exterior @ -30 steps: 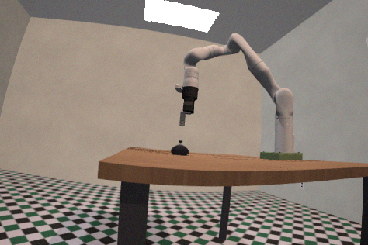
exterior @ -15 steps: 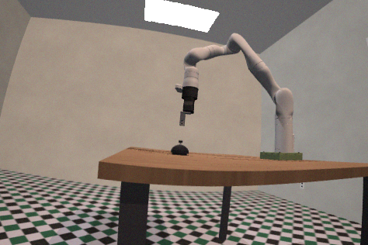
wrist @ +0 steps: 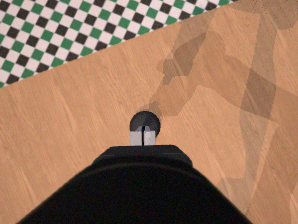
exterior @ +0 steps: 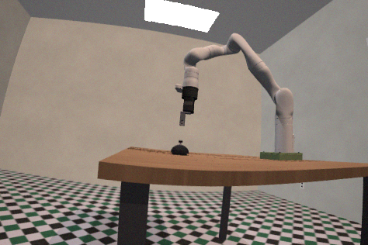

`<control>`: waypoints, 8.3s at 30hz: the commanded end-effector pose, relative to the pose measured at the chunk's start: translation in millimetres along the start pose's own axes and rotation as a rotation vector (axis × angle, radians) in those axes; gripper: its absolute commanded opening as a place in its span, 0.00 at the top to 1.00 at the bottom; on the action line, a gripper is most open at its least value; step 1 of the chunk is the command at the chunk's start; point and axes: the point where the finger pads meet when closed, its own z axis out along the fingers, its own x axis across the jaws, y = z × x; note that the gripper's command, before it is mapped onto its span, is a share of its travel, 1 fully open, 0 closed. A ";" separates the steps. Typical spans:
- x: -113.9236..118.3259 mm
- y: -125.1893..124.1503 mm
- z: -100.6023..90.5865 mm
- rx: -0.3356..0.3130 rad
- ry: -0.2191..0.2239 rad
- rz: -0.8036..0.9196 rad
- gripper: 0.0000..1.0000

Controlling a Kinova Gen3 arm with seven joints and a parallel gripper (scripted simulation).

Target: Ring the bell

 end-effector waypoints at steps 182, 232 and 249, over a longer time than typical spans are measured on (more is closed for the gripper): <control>0.9 1.2 74.7 0.001 -0.004 0.000 0.83; 0.9 1.0 78.4 0.002 -0.004 0.000 0.83; 0.9 1.0 78.4 0.002 -0.004 0.000 0.83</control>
